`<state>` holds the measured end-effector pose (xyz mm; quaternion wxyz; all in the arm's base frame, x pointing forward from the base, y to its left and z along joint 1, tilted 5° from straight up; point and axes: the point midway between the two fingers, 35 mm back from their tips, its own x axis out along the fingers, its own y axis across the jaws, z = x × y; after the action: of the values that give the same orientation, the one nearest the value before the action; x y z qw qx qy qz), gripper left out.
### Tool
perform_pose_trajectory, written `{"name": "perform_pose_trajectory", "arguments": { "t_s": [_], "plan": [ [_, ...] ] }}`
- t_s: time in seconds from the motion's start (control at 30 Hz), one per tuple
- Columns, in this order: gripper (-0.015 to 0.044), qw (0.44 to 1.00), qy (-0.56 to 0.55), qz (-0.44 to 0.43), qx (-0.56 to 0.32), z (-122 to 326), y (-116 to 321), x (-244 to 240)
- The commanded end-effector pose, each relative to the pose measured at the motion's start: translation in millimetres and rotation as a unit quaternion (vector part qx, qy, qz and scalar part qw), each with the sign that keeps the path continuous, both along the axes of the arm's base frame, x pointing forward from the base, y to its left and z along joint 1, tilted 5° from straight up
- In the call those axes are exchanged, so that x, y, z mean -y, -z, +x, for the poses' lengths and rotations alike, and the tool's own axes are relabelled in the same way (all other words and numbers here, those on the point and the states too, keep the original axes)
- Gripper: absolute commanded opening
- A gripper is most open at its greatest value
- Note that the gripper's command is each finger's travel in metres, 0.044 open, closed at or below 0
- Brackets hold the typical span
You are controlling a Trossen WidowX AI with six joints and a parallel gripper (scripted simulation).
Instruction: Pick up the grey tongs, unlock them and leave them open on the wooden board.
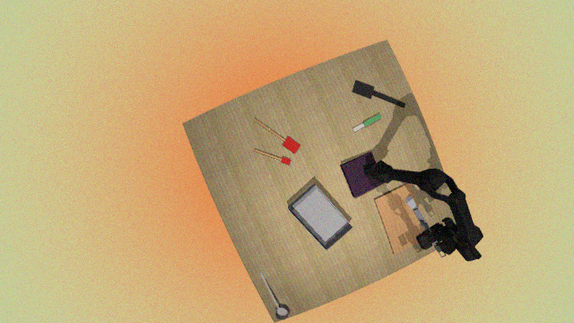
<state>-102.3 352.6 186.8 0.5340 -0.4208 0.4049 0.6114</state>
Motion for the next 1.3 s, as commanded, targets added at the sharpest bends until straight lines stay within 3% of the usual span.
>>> {"name": "perform_pose_trajectory", "arguments": {
  "t_s": [0.0, 0.57, 1.27],
  "plan": [
    [-0.0150, 1.000, -0.001, -0.028, -0.001, 1, 1, 0],
    [-0.0150, 0.987, 0.007, -0.158, -0.007, 3, 9, 6],
    [-0.0150, 0.987, 0.008, -0.159, -0.007, 1, 26, 3]
  ]
}}
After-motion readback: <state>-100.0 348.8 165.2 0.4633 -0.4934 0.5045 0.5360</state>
